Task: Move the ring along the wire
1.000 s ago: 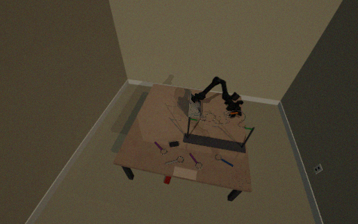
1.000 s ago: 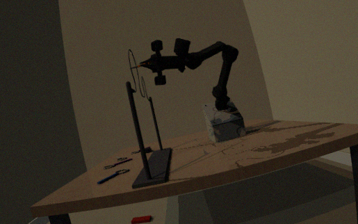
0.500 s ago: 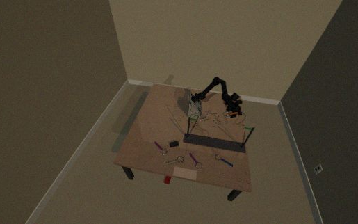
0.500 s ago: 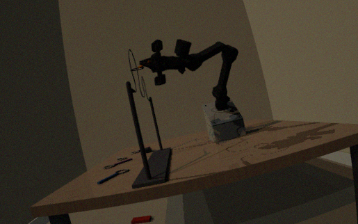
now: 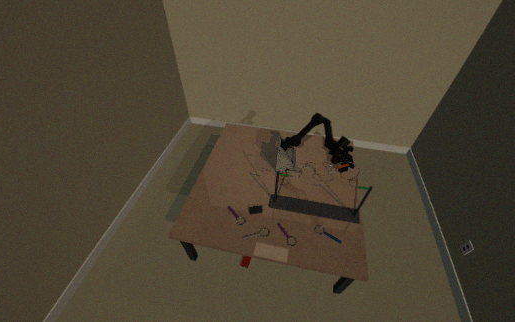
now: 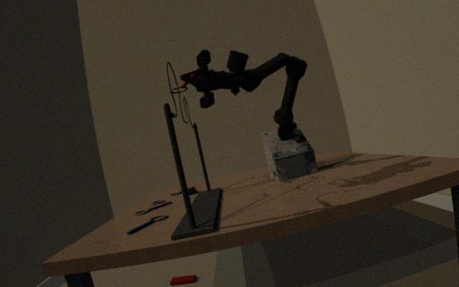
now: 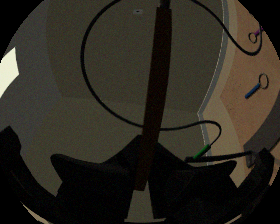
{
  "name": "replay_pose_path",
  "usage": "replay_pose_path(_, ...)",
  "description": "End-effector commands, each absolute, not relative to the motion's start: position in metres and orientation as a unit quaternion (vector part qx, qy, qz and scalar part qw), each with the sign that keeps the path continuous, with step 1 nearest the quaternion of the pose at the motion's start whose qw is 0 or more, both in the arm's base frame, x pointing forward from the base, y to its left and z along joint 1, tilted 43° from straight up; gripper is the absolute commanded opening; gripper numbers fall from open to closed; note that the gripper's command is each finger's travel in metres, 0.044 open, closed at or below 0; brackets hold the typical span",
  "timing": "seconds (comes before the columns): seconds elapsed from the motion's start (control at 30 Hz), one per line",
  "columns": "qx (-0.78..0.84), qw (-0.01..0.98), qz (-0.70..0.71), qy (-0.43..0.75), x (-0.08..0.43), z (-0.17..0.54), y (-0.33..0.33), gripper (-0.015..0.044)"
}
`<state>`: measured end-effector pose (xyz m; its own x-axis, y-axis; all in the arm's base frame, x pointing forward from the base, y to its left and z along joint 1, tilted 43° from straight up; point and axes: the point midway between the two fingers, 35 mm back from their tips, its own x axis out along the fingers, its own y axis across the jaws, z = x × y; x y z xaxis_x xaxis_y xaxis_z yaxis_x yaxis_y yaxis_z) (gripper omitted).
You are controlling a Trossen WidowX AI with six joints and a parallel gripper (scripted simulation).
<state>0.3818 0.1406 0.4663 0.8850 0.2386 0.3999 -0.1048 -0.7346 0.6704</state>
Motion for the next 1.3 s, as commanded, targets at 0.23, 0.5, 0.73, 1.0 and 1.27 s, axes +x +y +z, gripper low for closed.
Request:
replay_pose_path(0.23,0.921,0.311,0.235,0.022,0.384,0.465,0.138,-0.015)
replay_pose_path(0.5,0.933,0.273,0.236,0.011,0.384,0.466,0.136,-0.015)
replay_pose_path(0.73,0.942,0.238,0.237,0.001,0.384,0.468,0.134,-0.015)
replay_pose_path(1.0,0.951,0.196,0.238,-0.012,0.384,0.469,0.132,-0.015)
replay_pose_path(1.27,0.958,0.156,0.238,-0.024,0.384,0.47,0.13,-0.015)
